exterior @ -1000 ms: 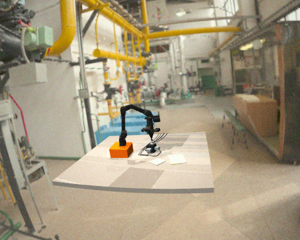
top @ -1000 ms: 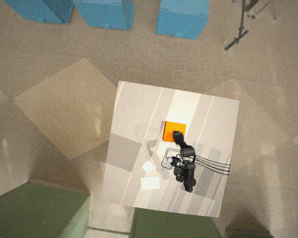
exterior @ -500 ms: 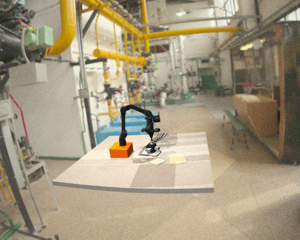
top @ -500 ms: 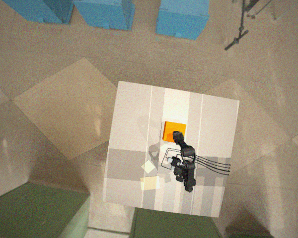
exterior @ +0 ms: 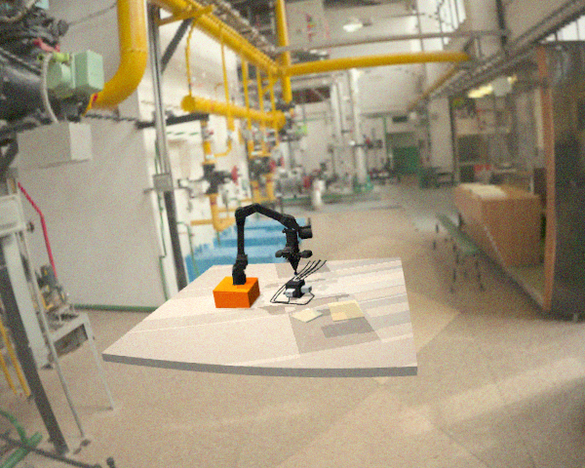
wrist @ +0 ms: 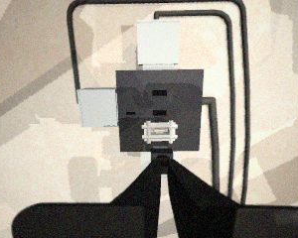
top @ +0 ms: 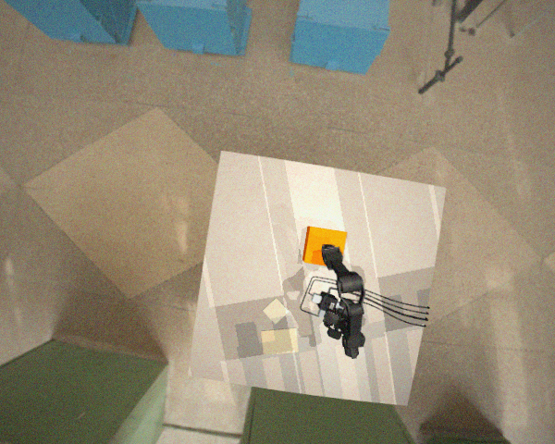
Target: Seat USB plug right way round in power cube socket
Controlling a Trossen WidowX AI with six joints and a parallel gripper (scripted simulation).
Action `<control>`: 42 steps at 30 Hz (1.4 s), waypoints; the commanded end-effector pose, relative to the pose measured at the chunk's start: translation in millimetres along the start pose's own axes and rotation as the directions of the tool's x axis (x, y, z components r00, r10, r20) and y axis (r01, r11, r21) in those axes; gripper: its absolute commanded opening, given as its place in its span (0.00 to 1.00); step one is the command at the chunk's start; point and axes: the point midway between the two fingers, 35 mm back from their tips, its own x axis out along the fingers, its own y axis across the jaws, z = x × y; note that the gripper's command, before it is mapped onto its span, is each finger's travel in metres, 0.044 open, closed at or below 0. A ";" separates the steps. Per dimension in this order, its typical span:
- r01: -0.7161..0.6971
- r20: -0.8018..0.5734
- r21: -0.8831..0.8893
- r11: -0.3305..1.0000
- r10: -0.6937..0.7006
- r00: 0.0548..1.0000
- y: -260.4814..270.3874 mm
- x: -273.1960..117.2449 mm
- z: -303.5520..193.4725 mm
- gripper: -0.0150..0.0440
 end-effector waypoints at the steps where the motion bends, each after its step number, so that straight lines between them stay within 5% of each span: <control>1: -0.003 0.004 -0.004 1.000 0.003 1.000 0.4 0.9 0.5 0.25; 42: -0.002 0.027 -0.012 1.000 0.003 1.000 0.0 5.8 2.7 0.25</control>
